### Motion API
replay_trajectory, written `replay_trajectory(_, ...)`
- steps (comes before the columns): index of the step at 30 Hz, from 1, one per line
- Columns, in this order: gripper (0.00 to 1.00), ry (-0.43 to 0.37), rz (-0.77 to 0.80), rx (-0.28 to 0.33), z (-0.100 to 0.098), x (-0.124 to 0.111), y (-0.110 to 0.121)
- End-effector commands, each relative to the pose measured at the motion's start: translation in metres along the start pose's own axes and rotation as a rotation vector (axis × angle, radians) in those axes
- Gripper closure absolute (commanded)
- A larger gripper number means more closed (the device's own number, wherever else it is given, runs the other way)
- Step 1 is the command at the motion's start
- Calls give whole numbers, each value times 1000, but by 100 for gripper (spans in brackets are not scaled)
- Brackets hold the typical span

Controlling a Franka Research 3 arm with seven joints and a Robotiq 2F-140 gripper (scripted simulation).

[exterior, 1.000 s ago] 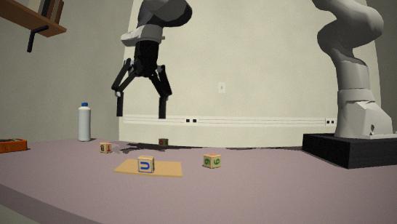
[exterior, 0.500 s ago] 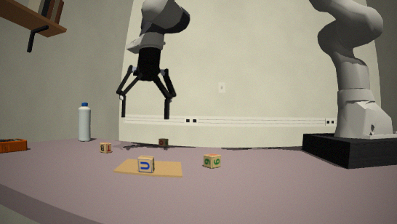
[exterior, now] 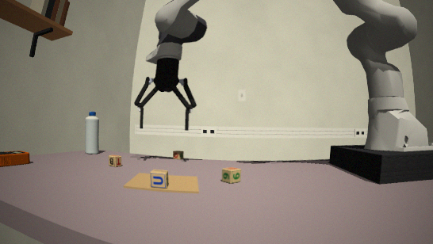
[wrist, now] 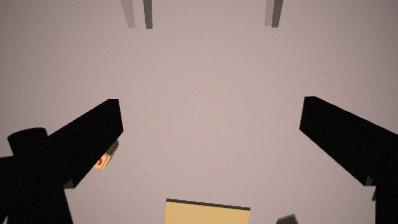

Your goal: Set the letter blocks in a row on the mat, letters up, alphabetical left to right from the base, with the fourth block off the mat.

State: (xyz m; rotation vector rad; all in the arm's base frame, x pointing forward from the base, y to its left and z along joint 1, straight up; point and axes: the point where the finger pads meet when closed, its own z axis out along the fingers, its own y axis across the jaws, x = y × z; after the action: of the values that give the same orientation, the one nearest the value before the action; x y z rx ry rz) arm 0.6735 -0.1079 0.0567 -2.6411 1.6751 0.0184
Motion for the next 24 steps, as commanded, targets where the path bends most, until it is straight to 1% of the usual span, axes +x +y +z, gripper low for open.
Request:
replay_trajectory(1, 0, -10, 139, -5, 0, 11, 4)
replay_trajectory(15, 0, -1, 386, -4, -2, 65, 25)
replay_trajectory(17, 0, -1, 386, -4, -2, 65, 25)
replay_trajectory(18, 0, 1, 432, -3, -2, 75, 29)
replay_trajectory(24, 0, 6, 532, -2, -3, 97, 39)
